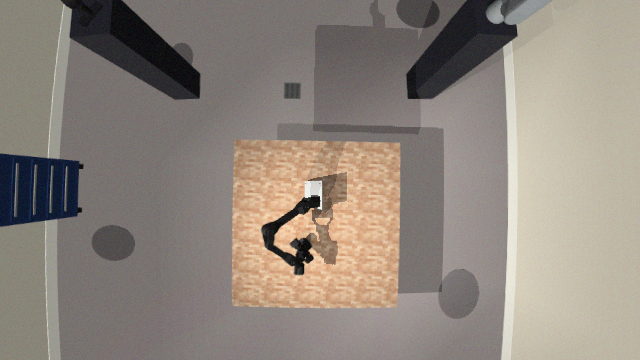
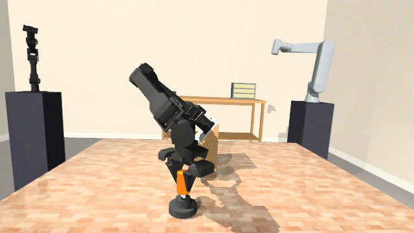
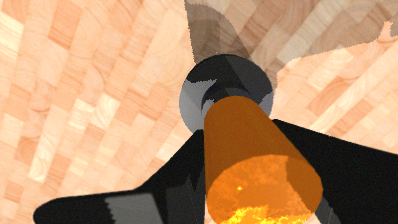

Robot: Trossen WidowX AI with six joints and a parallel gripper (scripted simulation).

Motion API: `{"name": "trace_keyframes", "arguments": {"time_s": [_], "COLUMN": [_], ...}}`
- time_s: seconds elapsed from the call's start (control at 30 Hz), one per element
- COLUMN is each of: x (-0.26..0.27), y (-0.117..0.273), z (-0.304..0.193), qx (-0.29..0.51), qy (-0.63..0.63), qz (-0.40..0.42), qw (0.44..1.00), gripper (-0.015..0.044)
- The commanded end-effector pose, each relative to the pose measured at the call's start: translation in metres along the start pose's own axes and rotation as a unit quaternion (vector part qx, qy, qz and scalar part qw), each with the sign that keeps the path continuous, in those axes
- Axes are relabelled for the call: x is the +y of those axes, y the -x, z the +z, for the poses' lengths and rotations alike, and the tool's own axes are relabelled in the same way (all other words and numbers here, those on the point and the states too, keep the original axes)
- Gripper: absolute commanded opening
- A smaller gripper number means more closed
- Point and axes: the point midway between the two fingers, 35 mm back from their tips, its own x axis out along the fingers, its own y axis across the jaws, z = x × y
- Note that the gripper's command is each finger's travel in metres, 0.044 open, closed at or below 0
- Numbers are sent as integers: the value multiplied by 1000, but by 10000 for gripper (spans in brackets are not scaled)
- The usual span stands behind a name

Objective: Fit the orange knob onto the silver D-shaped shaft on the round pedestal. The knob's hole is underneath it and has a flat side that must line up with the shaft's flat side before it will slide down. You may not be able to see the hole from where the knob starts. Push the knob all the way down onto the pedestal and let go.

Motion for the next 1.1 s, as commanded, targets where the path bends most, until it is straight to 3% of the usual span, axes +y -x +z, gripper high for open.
{"name": "trace_keyframes", "arguments": {"time_s": [0.0, 0.37, 1.07], "x": [0, -2, 1], "y": [3, 5, 2], "z": [-2, -4, 0], "qx": [1, 1, 1], "qy": [0, 105, 105], "qz": [0, 0, 0], "qw": [1000, 995, 994], "gripper": [0, 0, 0]}}
